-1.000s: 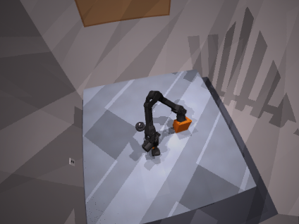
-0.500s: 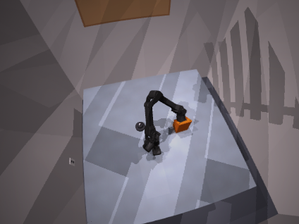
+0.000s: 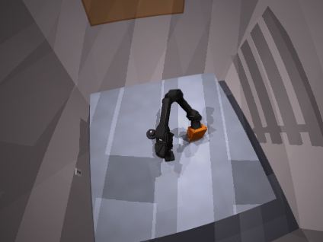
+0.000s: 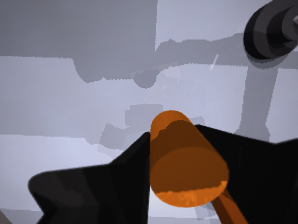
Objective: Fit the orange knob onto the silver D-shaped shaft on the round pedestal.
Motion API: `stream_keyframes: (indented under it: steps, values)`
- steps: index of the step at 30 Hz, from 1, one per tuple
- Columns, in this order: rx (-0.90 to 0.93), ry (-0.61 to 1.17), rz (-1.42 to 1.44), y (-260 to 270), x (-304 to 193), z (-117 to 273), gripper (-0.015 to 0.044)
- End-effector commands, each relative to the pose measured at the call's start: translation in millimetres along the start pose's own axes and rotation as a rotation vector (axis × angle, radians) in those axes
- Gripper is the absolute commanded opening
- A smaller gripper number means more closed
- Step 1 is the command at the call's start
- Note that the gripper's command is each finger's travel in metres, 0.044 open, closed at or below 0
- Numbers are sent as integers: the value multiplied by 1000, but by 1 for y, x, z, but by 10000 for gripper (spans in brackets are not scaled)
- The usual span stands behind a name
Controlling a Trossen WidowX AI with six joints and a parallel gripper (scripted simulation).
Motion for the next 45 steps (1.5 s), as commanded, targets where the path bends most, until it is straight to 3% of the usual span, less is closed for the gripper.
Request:
stream_keyframes:
  steps: [1,15,45]
  values:
    - [9,-2,-13,-2,-1,20,0]
    - [138,-33,-4,-16,-2,28,0]
    - [803,-186,1,-85,-6,78,0]
Point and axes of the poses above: the point midway between the two fingers, 35 mm back from their tips, its own z axis back along the fingers, its own y axis across the jaws, x = y × z, the point moved 5 cm from there along z, back along the fingers, and after that the axes turned 13 degrees about z, right-handed, at the moved point
